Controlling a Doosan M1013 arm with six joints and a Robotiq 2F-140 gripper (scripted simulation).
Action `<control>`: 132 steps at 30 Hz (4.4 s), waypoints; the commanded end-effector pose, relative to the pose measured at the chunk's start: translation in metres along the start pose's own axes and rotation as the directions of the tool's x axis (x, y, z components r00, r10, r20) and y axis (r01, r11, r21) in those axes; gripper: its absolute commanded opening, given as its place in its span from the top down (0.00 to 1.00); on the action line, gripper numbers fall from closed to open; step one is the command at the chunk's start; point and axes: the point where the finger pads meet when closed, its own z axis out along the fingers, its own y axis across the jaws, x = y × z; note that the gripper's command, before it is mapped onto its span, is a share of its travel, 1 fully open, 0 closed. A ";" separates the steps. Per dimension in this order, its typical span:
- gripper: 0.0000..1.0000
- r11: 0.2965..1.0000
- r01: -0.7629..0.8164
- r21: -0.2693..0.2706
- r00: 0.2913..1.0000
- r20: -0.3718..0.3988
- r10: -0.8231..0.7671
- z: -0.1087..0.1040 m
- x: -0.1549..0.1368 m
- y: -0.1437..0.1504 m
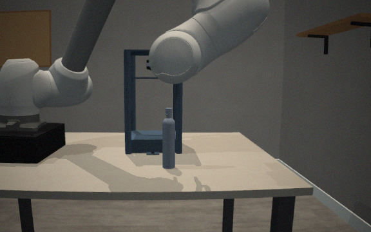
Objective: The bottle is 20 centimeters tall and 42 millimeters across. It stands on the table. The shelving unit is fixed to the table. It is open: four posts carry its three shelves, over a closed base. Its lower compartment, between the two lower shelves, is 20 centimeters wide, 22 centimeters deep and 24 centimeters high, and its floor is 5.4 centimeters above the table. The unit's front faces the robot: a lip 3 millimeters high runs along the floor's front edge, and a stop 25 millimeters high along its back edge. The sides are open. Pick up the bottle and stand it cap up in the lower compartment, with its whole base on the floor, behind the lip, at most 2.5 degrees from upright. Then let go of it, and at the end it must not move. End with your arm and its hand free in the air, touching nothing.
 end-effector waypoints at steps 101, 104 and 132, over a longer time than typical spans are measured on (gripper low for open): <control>0.64 1.000 -0.003 -0.004 1.000 0.013 0.003 0.003 0.197 0.001; 0.64 1.000 -0.003 -0.004 1.000 0.013 0.003 0.003 0.202 0.001; 0.64 1.000 -0.003 -0.004 1.000 0.013 0.003 0.003 0.217 0.001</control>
